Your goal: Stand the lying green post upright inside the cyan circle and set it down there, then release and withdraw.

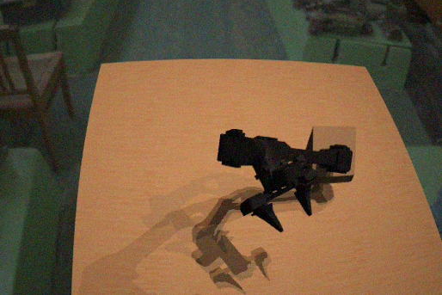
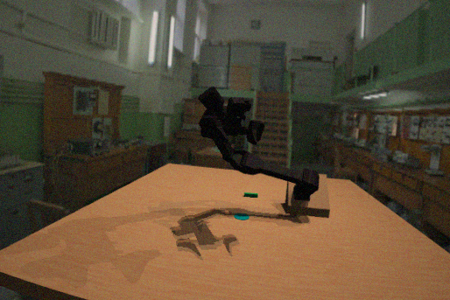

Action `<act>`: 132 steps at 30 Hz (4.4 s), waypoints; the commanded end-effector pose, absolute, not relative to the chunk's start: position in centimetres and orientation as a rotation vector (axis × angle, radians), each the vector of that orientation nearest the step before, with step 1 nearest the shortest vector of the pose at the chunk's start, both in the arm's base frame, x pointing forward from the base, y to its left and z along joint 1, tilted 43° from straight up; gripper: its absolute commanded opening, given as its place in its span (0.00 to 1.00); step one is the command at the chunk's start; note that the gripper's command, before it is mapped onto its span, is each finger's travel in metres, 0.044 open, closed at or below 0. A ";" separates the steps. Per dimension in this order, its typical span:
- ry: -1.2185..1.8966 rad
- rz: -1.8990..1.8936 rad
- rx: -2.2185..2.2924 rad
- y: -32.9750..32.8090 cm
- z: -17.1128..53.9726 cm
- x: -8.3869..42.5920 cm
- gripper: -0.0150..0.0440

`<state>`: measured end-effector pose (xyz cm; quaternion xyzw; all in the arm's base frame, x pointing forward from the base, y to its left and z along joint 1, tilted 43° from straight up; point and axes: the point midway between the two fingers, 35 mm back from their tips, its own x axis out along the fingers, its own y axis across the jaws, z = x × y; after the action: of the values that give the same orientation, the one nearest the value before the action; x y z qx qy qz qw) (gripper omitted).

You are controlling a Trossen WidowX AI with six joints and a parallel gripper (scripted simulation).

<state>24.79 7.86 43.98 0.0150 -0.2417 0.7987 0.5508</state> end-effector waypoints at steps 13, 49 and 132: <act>-0.607 1.849 -0.021 4.6 46.9 20.6 0.65; -0.642 1.513 -0.626 4.6 49.9 6.9 0.65; 0.608 1.048 -1.217 19.8 29.8 22.7 0.65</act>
<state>21.66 20.24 31.01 -0.5420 0.2446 0.4634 0.6570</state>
